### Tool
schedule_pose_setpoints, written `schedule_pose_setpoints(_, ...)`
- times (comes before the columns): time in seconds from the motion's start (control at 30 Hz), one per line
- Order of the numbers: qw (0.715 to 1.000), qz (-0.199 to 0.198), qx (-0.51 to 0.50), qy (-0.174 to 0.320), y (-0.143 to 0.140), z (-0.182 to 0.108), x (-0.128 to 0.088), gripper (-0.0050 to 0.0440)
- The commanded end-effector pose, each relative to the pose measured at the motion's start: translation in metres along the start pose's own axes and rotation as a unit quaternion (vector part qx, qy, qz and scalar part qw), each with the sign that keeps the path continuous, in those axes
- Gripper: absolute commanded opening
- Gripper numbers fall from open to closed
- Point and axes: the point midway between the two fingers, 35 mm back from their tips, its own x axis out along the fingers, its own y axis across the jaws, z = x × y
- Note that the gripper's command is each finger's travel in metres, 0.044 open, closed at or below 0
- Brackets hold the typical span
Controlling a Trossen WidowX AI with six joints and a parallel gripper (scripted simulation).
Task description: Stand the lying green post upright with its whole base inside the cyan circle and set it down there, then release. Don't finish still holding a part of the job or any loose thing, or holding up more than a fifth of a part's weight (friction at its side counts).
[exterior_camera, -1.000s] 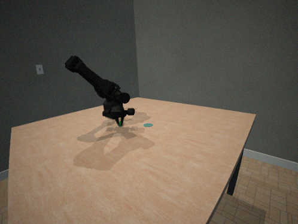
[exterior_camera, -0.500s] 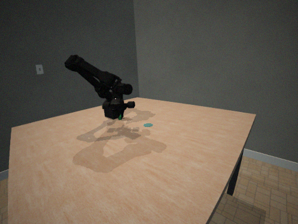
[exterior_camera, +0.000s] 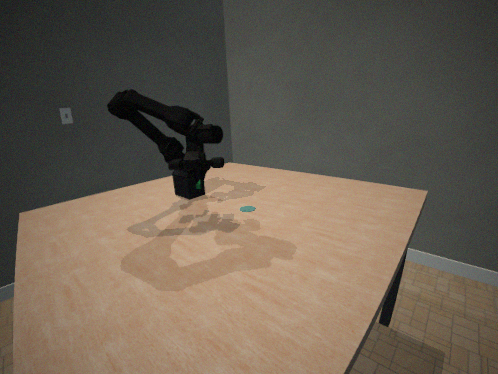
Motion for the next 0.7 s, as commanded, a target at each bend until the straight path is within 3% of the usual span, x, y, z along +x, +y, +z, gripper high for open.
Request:
schedule_pose_setpoints(0.0, 1.000, 0.007, 0.003, -0.003, 0.001, 0.002, -0.012, 0.0022)
schedule_pose_setpoints(0.33, 1.000, 0.006, -0.003, -0.006, -0.003, 0.002, -0.028, 0.0022)
schedule_pose_setpoints(0.67, 0.993, 0.006, -0.115, -0.006, 0.015, 0.006, -0.033, 0.0022)
